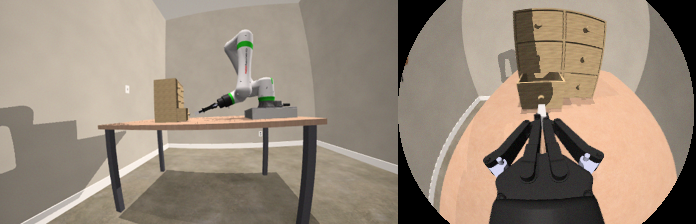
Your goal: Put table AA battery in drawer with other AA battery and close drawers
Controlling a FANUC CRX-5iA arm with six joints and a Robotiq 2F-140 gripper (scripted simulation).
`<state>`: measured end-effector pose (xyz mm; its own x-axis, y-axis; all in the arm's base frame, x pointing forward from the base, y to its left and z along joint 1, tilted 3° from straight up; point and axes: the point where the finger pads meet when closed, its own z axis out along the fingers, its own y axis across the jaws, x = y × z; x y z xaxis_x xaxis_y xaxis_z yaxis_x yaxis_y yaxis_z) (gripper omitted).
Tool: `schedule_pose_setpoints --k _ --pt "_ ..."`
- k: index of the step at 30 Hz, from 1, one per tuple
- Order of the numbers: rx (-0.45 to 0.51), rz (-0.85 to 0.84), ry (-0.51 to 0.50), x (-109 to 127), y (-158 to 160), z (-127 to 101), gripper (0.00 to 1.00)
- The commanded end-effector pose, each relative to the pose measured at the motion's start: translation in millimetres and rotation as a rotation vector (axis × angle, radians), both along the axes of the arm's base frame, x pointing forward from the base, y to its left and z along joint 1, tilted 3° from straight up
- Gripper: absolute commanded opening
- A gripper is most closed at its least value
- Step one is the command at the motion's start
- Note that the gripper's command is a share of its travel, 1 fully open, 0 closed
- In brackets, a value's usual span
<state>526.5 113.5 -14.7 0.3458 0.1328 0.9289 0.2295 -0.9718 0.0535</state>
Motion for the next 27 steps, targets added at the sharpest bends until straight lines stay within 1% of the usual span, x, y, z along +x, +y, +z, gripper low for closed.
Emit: schedule_pose_setpoints --k 1,13,27 --pt "0.000 0.000 0.000 0 0 0 0.00" --pt "0.000 0.000 0.000 2 0 0 0.00" --pt "0.000 0.000 0.000 11 3 0 0.00"
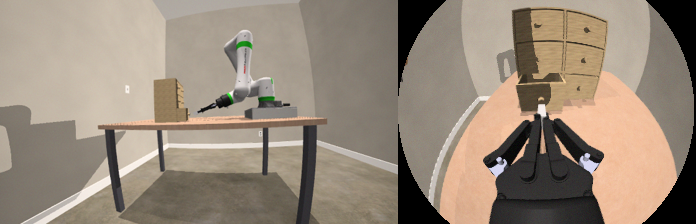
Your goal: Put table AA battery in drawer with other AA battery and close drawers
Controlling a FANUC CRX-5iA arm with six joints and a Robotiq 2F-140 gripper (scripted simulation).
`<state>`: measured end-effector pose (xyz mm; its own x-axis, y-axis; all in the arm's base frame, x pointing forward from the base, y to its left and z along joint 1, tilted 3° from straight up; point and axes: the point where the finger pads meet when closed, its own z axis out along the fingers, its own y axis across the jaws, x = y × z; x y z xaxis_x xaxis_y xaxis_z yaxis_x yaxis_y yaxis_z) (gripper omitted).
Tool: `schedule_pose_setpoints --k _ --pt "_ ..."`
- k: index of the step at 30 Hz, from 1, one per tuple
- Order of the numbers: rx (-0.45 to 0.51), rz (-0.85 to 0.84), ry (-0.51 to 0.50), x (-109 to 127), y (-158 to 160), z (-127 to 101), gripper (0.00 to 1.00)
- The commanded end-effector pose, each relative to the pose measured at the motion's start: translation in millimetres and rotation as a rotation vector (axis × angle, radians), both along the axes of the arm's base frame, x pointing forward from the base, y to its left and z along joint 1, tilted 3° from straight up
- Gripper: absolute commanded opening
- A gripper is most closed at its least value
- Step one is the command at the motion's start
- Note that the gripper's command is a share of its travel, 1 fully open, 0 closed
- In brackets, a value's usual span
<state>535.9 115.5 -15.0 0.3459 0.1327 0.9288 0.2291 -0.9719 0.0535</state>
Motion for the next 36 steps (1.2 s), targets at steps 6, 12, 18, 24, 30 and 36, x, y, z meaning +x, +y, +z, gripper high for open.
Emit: schedule_pose_setpoints --k 6,12,18,24,30,36 --pt "0.000 0.000 0.000 9 2 0 0.00" --pt "0.000 0.000 0.000 15 4 0 0.00" --pt "0.000 0.000 0.000 25 6 -1 0.00" --pt "0.000 0.000 0.000 36 9 -1 0.00" --pt "0.000 0.000 0.000 43 10 -1 0.00" --pt "0.000 0.000 0.000 54 13 -1 0.00"
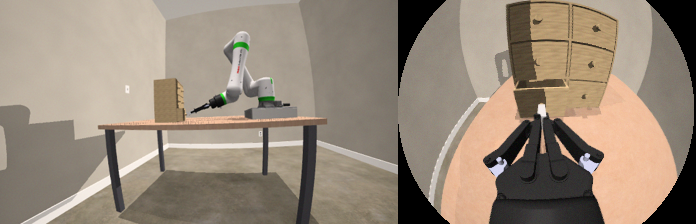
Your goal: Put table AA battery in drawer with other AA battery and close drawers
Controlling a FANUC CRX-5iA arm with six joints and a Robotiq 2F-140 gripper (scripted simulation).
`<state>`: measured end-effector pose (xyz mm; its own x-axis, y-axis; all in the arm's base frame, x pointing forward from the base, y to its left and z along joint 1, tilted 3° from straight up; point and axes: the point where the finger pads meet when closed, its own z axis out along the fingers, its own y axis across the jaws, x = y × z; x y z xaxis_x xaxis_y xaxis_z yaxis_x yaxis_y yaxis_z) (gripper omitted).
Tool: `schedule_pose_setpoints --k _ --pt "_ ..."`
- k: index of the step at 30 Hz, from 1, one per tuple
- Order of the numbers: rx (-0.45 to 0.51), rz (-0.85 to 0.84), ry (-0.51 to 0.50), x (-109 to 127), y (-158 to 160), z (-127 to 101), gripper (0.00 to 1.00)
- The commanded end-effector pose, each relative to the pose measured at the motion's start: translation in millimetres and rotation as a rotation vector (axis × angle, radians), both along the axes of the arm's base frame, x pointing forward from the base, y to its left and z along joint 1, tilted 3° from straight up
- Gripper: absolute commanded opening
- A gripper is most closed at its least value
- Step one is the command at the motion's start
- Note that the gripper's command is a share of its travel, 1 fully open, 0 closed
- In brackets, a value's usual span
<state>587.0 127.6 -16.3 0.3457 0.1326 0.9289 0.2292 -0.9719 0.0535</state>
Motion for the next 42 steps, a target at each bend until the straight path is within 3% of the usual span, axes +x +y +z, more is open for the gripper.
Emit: schedule_pose_setpoints --k 1,24,42 --pt "0.000 0.000 0.000 4 1 0 0.00" --pt "0.000 0.000 0.000 32 8 -1 0.00" --pt "0.000 0.000 0.000 39 9 -1 0.00"
